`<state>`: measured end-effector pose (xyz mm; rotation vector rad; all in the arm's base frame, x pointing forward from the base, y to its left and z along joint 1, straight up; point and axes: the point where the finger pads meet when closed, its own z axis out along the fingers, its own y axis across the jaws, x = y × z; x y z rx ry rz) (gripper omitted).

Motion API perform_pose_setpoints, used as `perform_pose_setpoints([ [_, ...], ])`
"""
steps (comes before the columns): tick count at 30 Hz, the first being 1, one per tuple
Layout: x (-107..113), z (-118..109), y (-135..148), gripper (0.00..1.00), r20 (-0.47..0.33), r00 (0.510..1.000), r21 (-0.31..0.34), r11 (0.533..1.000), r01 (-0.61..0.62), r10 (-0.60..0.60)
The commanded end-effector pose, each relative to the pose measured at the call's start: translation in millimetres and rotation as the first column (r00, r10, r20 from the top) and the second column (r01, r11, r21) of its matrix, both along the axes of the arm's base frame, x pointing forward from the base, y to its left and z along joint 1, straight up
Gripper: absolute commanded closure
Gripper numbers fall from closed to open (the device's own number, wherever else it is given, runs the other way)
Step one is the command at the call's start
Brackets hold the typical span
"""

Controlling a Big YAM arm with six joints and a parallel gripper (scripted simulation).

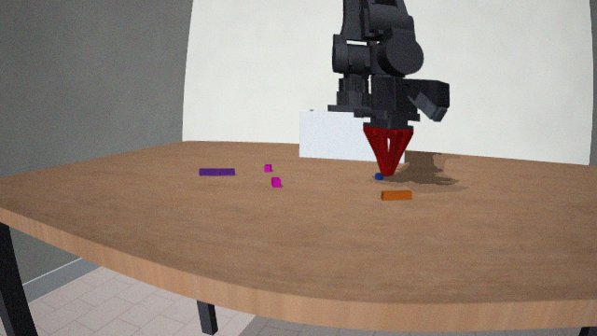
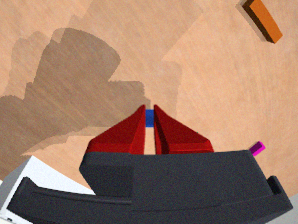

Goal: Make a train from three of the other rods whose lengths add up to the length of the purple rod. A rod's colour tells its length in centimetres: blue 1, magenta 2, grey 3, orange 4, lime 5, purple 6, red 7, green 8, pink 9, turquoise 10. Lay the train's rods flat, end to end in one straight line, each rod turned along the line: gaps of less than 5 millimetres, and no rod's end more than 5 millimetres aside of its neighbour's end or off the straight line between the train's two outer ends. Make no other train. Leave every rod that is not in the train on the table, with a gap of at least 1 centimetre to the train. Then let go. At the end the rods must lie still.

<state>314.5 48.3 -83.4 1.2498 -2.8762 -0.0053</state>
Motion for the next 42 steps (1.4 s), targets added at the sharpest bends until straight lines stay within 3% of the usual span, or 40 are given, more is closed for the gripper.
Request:
perform_pose_setpoints([
  [1, 3.1, -4.1, 5.1, 0.96, 0.014, 1.0, 0.004, 1.0, -0.028, 0.028],
  [42, 5.6, -5.1, 5.5, 0.96, 0.027, 0.999, 0.005, 1.0, -0.028, 0.028],
])
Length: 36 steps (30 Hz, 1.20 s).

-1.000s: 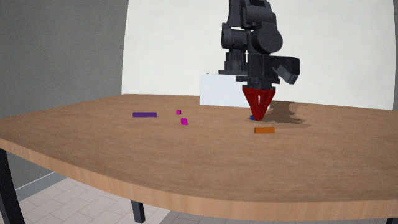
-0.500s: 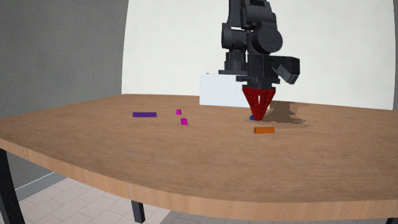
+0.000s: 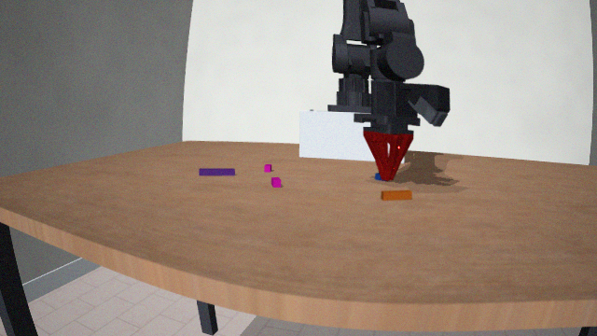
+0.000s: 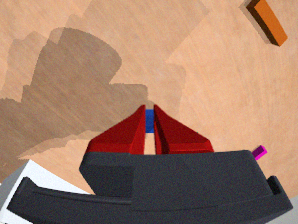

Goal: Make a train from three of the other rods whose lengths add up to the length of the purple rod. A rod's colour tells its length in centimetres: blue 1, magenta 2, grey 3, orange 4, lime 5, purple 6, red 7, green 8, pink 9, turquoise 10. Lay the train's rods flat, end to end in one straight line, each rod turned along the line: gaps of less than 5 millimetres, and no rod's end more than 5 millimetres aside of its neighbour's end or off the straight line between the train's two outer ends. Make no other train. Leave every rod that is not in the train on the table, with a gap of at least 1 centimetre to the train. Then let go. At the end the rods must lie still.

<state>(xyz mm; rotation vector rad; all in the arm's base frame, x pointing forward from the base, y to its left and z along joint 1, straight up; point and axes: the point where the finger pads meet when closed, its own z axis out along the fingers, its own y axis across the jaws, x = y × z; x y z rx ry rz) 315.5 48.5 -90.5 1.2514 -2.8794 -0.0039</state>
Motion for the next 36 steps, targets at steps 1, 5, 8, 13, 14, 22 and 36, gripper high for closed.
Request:
perform_pose_setpoints([
  [1, 4.5, 2.0, 5.3, 0.96, 0.023, 0.999, 0.005, 1.0, -0.028, 0.028],
  [5, 4.5, 2.0, 5.3, 0.96, 0.023, 0.999, 0.005, 1.0, -0.028, 0.028],
  [8, 4.5, 2.0, 5.3, 0.92, 0.023, 0.999, 0.005, 1.0, -0.028, 0.028],
  [13, 4.5, 2.0, 5.3, 0.84, 0.023, 0.999, 0.005, 1.0, -0.028, 0.028],
  [14, 4.5, 2.0, 5.3, 0.84, 0.023, 0.999, 0.005, 1.0, -0.028, 0.028],
  [22, 4.5, 2.0, 5.3, 0.77, 0.023, 0.999, 0.005, 1.0, -0.028, 0.028],
  [36, 9.4, 16.9, 6.0, 0.77, 0.03, 0.999, 0.006, 1.0, -0.028, 0.027],
])
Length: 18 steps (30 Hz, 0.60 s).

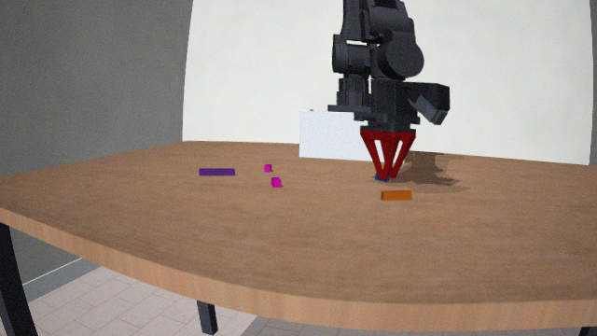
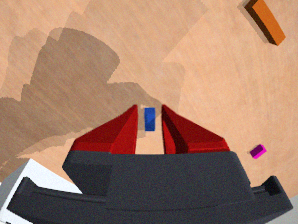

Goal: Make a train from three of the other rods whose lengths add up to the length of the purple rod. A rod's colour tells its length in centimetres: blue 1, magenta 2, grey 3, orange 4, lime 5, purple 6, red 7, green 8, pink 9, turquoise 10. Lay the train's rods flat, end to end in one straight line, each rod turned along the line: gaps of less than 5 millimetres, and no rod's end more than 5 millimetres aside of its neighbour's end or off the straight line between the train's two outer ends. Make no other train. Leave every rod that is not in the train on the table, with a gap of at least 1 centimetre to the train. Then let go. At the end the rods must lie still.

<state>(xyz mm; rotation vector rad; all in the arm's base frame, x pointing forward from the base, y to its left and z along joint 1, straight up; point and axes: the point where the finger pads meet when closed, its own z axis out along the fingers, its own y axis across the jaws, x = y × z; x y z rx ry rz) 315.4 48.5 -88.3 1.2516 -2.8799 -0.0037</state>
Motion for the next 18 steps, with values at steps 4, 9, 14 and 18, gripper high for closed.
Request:
perform_pose_setpoints([
  [4, 17.3, 24.0, 7.3, 0.77, 0.043, 0.999, 0.008, 1.0, -0.028, 0.027],
  [9, 23.7, 51.2, 8.1, 0.77, 0.057, 0.998, 0.01, 1.0, -0.027, 0.026],
  [14, 24.4, 80.9, 7.9, 0.77, 0.061, 0.998, 0.01, 1.0, -0.026, 0.026],
  [18, 24.6, 99.6, 7.8, 0.77, 0.063, 0.998, 0.01, 1.0, -0.026, 0.025],
])
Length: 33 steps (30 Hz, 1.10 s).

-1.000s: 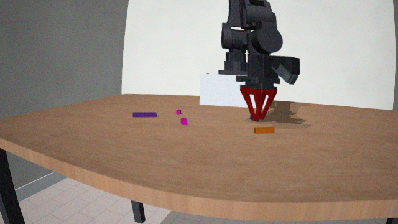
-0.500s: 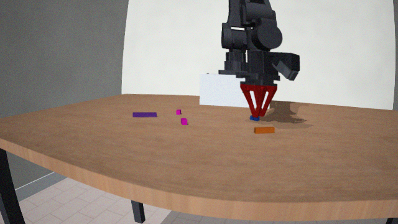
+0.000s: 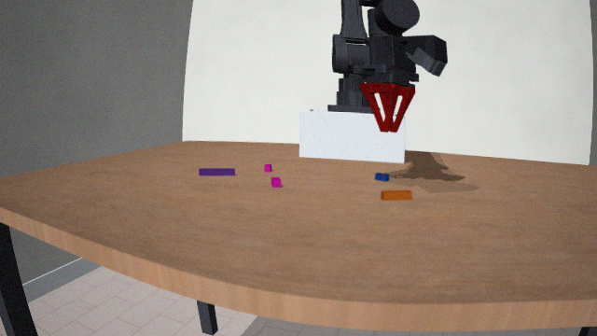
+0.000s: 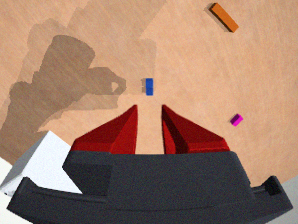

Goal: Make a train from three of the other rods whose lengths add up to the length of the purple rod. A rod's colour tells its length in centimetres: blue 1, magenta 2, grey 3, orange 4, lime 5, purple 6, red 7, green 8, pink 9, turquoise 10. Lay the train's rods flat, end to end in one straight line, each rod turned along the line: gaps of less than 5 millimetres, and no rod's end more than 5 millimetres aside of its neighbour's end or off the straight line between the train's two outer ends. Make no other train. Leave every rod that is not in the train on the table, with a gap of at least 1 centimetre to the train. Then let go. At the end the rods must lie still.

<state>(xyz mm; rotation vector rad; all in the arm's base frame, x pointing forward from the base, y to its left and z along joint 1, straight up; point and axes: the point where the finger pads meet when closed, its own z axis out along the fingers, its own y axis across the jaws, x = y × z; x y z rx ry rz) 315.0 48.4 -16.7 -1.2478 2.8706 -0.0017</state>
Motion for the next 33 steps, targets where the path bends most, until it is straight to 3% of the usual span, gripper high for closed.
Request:
perform_pose_setpoints([
  [1, 25.0, 28.0, 7.9, 0.77, 0.05, 0.998, 0.008, 1.0, -0.026, 0.025],
  [3, 21.1, 21.0, 7.2, 0.77, 0.019, 1.0, 0.004, 1.0, -0.026, 0.025],
  [5, 25.0, 35.4, 7.8, 0.77, 0.05, 0.998, 0.008, 1.0, -0.026, 0.025],
  [9, 23.6, 33.8, 7.5, 0.77, 0.039, 0.999, 0.007, 1.0, -0.026, 0.025],
  [10, 22.5, 30.8, 7.4, 0.0, 0.029, 0.999, 0.006, 1.0, -0.025, 0.025],
  [33, 28.0, 27.3, 4.7, 0.0, 0.02, 0.998, 0.003, 0.998, -0.065, 0.065],
])
